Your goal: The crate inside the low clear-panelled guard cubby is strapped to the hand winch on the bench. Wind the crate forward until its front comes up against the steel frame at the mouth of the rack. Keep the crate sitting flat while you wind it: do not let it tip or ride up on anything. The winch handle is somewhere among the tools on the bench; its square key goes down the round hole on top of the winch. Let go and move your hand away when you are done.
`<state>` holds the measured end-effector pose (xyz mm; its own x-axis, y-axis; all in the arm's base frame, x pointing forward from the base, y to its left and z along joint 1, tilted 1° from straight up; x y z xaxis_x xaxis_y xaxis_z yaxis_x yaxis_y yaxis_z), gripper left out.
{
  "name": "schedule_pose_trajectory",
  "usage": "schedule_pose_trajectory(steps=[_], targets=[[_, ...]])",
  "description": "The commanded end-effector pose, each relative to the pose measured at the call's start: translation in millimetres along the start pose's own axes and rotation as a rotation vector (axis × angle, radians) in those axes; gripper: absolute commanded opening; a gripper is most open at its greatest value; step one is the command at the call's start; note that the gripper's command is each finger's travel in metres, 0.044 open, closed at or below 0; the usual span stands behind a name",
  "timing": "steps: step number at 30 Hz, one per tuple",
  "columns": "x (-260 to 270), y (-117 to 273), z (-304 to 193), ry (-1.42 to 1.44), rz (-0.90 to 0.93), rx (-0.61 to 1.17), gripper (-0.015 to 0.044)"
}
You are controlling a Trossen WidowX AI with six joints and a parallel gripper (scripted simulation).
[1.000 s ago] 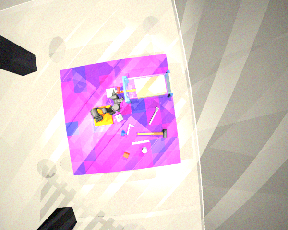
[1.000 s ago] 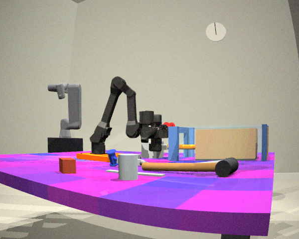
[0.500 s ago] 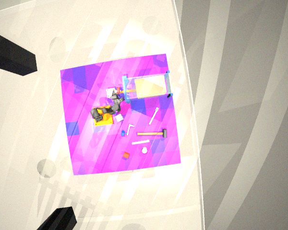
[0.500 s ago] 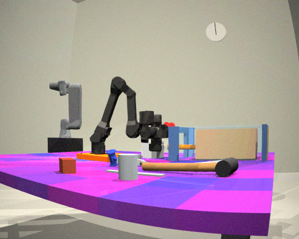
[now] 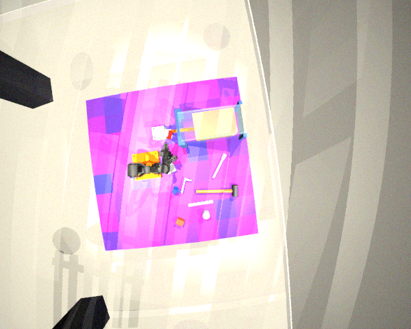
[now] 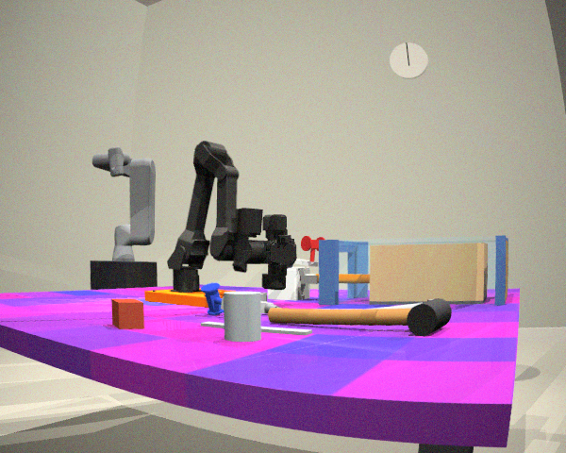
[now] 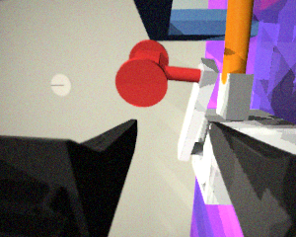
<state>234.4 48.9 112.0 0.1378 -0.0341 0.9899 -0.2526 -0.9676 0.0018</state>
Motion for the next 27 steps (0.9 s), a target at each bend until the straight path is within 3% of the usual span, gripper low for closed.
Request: schedule_pose_trajectory(steps=[1, 18, 27], targets=[[-0.7, 9.7, -4.2, 0.006, 0.004, -0.017, 0.024], [0.8, 9.7, -4.0, 0.006, 0.004, -0.017, 0.024], [73.1, 10.3, -11.6, 0.002, 0.005, -0.019, 0.024]])
Point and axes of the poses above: the point midway between the two fingers, 35 mm back from their tips, its own y axis back along the fingers, its own x axis across the jaws, z = x × y, the point moved 5 cm from there along y, back along the fingers, and after that the axes turned 9 degrees about -y, right-handed, at the moved point
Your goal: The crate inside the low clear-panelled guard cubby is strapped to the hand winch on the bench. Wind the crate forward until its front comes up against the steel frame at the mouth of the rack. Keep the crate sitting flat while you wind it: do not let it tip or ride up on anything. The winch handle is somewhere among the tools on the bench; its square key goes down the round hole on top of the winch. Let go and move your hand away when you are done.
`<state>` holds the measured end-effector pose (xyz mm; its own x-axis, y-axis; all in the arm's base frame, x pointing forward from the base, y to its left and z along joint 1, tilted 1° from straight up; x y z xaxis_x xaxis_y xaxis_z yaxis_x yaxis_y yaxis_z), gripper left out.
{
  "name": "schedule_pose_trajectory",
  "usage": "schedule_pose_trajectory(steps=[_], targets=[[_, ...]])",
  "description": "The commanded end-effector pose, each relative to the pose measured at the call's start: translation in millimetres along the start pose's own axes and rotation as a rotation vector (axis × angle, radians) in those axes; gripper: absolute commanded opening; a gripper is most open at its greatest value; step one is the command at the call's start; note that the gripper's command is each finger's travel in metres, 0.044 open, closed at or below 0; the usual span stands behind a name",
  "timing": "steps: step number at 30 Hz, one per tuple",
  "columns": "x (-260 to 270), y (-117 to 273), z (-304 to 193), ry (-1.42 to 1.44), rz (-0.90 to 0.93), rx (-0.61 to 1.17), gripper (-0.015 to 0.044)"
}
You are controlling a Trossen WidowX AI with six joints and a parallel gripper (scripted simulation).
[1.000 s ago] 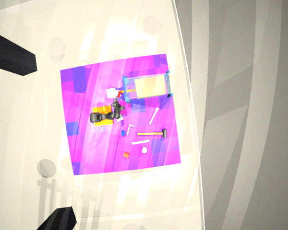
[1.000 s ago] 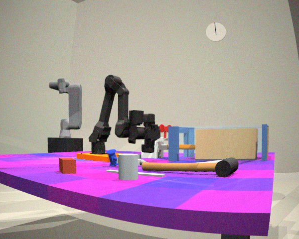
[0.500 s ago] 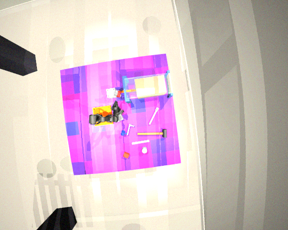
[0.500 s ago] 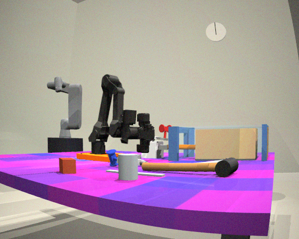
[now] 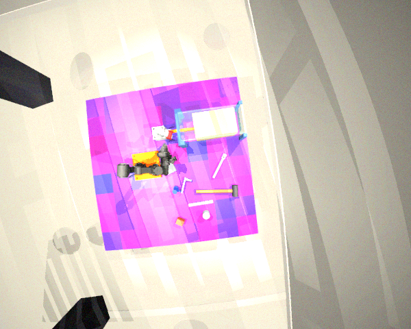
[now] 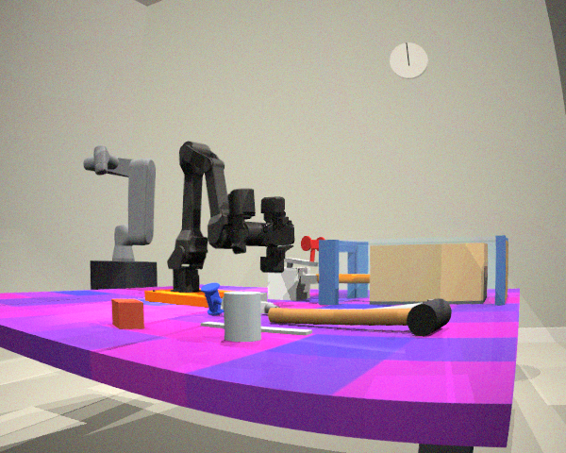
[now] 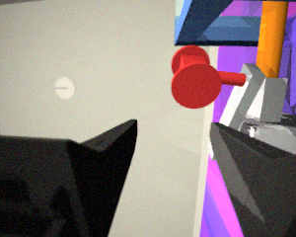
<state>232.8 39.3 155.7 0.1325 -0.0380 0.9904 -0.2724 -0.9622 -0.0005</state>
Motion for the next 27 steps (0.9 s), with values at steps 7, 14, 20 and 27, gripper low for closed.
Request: schedule_pose_trajectory(steps=[7, 14, 20, 27], targets=[[56.0, 0.6, -16.0, -0.005, 0.0, 0.0, 0.024], [51.5, 0.3, -14.1, 0.018, 0.001, -0.001, 0.024], [51.5, 0.3, -14.1, 0.018, 0.001, -0.001, 0.024], [66.0, -31.0, 20.5, -0.116, 0.037, -0.057, 0.0371]])
Point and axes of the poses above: the point midway between the two fingers, 35 mm back from their tips, its own y axis back along the fingers, its own x axis across the jaws, z = x × y, the point moved 5 cm from there along y, back along the fingers, and after that the axes turned 9 degrees about -y, right-handed, at the moved point
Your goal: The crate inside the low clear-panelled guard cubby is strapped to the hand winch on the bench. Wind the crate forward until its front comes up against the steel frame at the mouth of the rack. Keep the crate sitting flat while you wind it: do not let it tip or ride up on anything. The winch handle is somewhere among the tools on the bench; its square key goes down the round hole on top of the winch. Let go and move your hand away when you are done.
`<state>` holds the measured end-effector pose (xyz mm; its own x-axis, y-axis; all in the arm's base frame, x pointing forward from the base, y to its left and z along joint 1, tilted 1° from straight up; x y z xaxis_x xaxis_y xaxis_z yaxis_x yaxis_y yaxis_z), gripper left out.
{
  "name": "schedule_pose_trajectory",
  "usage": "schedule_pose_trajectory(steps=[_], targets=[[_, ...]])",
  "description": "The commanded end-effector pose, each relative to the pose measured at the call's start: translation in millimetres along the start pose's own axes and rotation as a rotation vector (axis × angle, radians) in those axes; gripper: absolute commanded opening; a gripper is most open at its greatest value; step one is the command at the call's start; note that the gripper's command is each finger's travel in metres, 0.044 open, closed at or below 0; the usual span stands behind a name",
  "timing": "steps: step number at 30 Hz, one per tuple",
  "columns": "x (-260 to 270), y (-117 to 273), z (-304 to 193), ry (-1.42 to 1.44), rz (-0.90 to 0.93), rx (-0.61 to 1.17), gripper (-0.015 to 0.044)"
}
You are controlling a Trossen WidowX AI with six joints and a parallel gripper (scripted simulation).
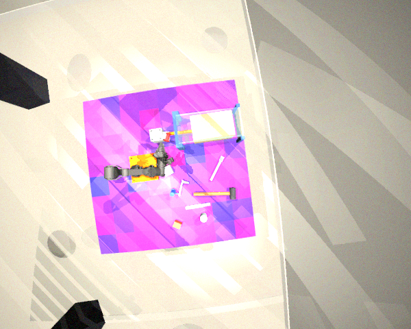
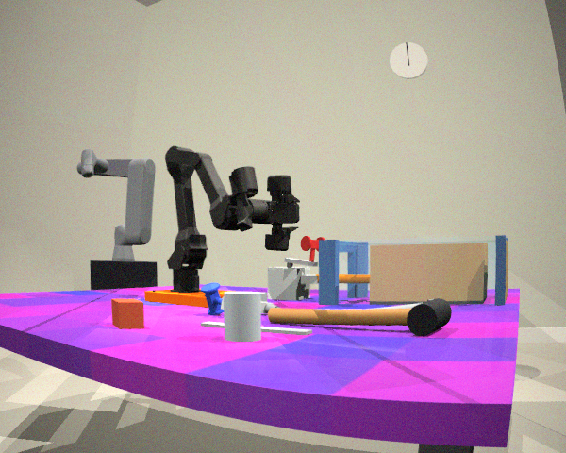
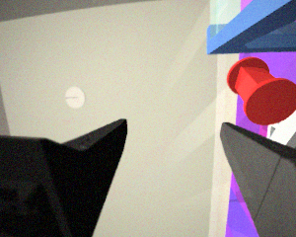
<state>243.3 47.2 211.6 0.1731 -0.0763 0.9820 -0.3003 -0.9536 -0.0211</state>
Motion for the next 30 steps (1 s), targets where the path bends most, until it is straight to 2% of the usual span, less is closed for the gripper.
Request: schedule_pose_trajectory(steps=[1, 3, 8, 17, 30], targets=[[12.4, -32.0, 27.3, -0.106, 0.008, -0.052, 0.0398], [14.8, -54.5, 40.9, -0.184, -0.019, -0.096, 0.044], [16.2, -108.2, 55.1, -0.306, -0.168, -0.21, 0.044], [11.4, -166.5, 34.2, -0.339, -0.565, -0.373, 0.044], [3.8, -171.9, -14.1, -0.259, -1.129, -0.497, 0.044]])
Point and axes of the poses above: the point midway between the two fingers, 35 mm back from their tips, its own y axis back along the fingers, its own x axis across the jaws, z = x × y, the point moved 5 cm from there along y, back along the fingers, and after that the axes turned 9 degrees about -y, right-handed, at the moved point
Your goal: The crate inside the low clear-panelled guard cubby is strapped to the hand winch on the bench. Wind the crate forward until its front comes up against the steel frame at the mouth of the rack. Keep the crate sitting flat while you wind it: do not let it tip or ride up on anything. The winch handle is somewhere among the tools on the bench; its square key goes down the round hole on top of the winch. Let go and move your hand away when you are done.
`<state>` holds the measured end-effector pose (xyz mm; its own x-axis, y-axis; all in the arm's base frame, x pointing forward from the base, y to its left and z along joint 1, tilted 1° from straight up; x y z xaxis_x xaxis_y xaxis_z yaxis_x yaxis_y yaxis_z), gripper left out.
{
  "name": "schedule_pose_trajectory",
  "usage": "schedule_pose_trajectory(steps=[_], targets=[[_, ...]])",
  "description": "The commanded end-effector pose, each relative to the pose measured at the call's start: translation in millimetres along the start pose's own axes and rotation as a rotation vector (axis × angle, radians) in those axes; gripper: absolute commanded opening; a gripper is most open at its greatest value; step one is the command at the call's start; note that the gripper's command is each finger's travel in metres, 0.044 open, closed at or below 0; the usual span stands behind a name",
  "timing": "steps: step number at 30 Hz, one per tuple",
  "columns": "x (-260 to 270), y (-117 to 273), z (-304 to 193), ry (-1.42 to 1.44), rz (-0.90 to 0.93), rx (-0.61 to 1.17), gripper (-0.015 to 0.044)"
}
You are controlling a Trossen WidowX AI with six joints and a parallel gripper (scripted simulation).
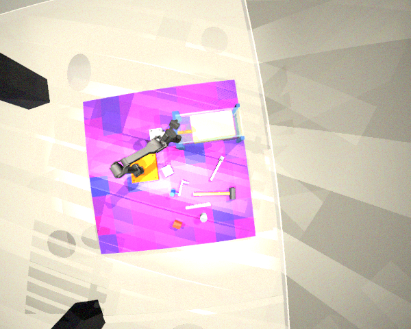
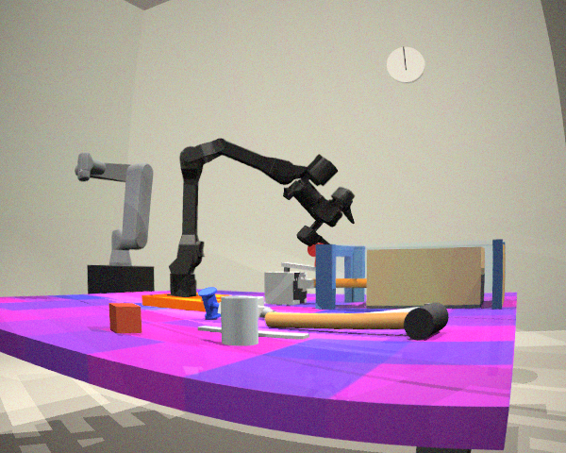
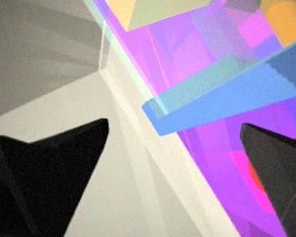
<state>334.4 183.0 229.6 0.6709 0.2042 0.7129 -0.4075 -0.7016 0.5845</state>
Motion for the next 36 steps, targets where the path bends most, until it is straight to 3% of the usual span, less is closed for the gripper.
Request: schedule_pose_trajectory(steps=[1, 11, 25, 36], targets=[[-36.4, -3.2, -53.6, 0.172, -0.568, -0.242, 0.044], [-53.2, 24.0, -70.1, 0.264, -0.844, -0.343, 0.044], [-54.0, 25.4, -70.8, 0.254, -0.848, -0.351, 0.044], [-82.9, 54.6, -84.4, -0.55, -0.634, -0.682, 0.044]])
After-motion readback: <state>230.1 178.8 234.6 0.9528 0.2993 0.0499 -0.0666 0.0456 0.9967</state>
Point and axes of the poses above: the point midway between the two fingers, 35 mm back from their tips, its own y axis back along the fingers, its own x axis across the jaws, z = x × y, the point moved 5 cm from there along y, back along the fingers, and after that the axes turned 9 degrees about -y, right-handed, at the moved point
